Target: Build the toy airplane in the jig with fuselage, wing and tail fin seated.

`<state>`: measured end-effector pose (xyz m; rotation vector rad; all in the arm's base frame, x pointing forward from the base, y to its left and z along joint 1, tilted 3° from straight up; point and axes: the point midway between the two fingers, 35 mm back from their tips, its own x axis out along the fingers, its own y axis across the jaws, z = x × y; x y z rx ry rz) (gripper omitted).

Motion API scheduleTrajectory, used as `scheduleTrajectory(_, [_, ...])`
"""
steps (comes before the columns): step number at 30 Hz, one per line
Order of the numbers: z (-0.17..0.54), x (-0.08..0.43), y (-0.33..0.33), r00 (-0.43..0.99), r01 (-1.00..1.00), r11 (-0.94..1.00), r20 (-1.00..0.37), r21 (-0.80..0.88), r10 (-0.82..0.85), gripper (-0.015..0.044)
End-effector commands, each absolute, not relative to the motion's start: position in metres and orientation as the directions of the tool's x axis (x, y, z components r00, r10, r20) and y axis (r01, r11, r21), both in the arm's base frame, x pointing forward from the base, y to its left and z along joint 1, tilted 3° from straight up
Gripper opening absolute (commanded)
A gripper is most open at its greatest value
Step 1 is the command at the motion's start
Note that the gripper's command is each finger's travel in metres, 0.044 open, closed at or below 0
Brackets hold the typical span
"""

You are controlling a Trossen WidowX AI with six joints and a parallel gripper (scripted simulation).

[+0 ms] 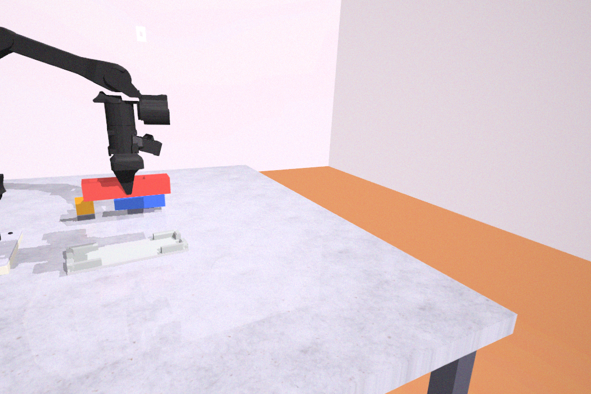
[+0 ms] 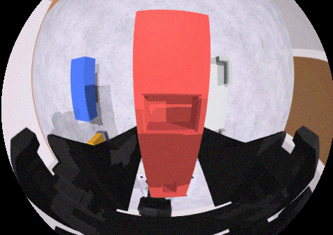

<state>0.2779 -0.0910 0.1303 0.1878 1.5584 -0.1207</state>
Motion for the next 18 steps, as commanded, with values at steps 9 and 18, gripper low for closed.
scheduleTrajectory(9, [0.113, 0.268, -0.127, 0.009, 0.173, 0.984, -0.999, 0.033, 0.032, 0.0])
scheduleTrajectory(18, [0.099, 0.257, -0.151, 0.006, 0.16, 0.987, -1.0, 0.03, 0.029, 0.0])
